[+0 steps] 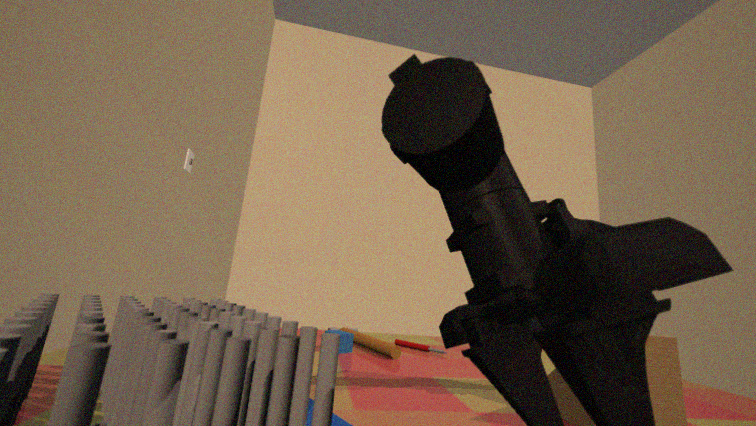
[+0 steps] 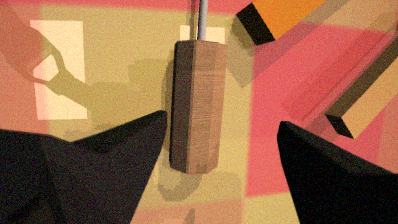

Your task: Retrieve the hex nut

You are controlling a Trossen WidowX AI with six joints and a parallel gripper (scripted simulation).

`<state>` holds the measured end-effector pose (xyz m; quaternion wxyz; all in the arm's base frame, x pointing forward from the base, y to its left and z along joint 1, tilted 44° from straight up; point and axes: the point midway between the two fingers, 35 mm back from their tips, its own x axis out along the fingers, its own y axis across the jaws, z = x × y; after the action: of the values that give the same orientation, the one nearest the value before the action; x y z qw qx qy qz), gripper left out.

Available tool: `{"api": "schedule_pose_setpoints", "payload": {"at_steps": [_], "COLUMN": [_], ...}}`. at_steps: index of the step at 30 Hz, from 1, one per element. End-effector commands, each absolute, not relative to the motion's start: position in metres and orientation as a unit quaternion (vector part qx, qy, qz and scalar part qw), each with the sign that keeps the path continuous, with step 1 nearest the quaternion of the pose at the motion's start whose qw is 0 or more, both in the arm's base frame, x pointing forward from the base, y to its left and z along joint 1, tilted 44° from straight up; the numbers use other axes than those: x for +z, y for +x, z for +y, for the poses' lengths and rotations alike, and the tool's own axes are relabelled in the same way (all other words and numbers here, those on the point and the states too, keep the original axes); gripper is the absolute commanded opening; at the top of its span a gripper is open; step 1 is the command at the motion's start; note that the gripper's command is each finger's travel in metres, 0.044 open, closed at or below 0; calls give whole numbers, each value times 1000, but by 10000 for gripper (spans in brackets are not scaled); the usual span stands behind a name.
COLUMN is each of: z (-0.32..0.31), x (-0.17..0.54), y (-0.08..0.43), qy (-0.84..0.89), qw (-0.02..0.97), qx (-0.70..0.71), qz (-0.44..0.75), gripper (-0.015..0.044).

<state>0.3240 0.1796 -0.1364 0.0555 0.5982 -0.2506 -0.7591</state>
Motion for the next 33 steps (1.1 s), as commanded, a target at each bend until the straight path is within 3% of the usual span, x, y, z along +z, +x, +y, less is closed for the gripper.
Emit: {"api": "schedule_pose_setpoints", "payload": {"at_steps": [1,32,33], "z": [173,140,140], "x": [-143,-177,-177], "y": [322,318,318], "qy": [597,597,597], "qw": [59,60,60], "qx": [-760,-760,-760], "qz": [-250,-251,-251], "gripper": [280,280,254]}}
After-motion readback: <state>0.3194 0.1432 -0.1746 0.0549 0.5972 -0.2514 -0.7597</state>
